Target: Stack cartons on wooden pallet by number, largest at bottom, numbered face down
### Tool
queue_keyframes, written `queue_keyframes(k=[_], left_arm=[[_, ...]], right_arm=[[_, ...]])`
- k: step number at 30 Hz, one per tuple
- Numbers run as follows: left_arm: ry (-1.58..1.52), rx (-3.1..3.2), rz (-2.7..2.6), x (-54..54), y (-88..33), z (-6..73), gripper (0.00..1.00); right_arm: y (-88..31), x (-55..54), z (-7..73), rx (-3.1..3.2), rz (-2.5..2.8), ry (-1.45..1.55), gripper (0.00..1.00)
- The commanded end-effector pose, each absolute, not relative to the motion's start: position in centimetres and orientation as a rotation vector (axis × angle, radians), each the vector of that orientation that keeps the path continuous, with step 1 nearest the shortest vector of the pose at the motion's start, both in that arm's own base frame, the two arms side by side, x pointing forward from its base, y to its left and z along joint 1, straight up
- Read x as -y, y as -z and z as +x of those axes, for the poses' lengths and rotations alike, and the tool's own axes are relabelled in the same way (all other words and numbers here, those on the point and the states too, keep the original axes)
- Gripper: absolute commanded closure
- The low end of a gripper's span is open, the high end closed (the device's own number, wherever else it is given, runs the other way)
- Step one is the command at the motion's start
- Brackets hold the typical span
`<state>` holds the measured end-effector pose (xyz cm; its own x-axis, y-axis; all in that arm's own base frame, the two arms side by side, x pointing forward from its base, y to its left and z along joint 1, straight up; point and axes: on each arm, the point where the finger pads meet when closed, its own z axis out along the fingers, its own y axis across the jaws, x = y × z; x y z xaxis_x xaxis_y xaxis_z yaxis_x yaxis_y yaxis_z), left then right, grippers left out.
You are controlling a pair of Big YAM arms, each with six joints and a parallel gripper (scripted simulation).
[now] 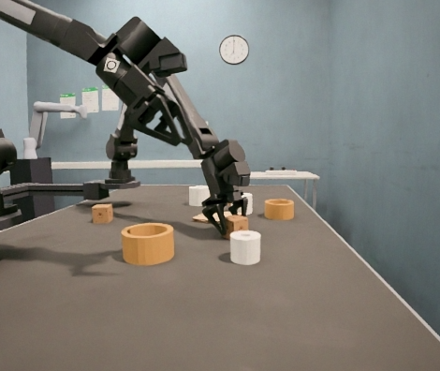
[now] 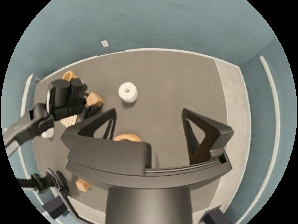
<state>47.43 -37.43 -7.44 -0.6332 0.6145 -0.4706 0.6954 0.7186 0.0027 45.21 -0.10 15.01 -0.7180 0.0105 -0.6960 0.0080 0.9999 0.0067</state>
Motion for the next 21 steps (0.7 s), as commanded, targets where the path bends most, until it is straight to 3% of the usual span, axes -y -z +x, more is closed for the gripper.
queue_keyframes(k=[1, 4, 5, 21], left_arm=[[0.271, -2.423, 0.978, 39.7, 6.0, 49.3, 0.34], [0.270, -2.427, 0.979, 39.1, 5.8, 48.6, 0.34], [0.270, -2.427, 0.979, 39.1, 5.8, 48.6, 0.38], [0.265, -2.420, 0.979, 38.0, 5.1, 48.1, 0.55]], right_arm=[[-16.9, 0.2, 46.5, -2.341, -0.002, 0.004, 0.00], [-16.9, 0.2, 46.5, -2.341, -0.002, 0.004, 0.00], [-16.9, 0.2, 46.5, -2.341, -0.002, 0.004, 0.00], [-16.9, 0.2, 46.5, -2.341, -0.002, 0.004, 0.00]])
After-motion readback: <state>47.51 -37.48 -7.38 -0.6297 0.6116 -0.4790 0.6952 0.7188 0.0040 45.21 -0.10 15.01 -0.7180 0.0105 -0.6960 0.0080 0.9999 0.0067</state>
